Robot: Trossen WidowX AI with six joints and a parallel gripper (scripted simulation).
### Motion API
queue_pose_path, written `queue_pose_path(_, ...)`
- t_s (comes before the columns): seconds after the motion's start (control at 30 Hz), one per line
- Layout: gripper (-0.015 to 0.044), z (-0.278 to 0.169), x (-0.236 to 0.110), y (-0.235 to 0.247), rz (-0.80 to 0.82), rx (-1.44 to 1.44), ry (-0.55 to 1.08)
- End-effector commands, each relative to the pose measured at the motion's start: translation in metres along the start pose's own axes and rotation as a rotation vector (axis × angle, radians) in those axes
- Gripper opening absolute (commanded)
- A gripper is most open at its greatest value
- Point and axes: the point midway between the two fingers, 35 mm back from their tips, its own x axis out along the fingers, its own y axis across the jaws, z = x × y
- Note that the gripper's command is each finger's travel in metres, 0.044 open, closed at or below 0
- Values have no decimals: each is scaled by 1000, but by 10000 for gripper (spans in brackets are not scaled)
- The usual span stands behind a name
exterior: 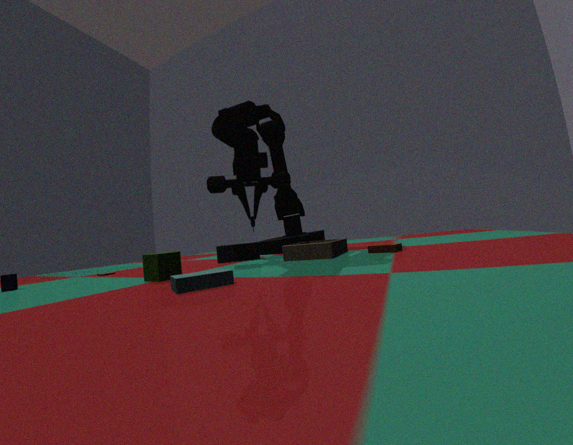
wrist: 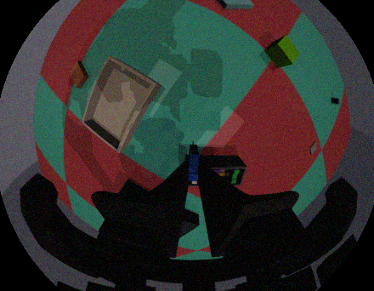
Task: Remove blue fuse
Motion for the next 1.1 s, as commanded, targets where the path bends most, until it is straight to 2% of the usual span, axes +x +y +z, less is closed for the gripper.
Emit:
queue_pose_path(0.0,0,12,1,16,1,5,5)
queue_pose_path(0.73,0,58,1,127,5,5,1)
queue_pose_path(1.07,0,59,10,131,5,5,1)
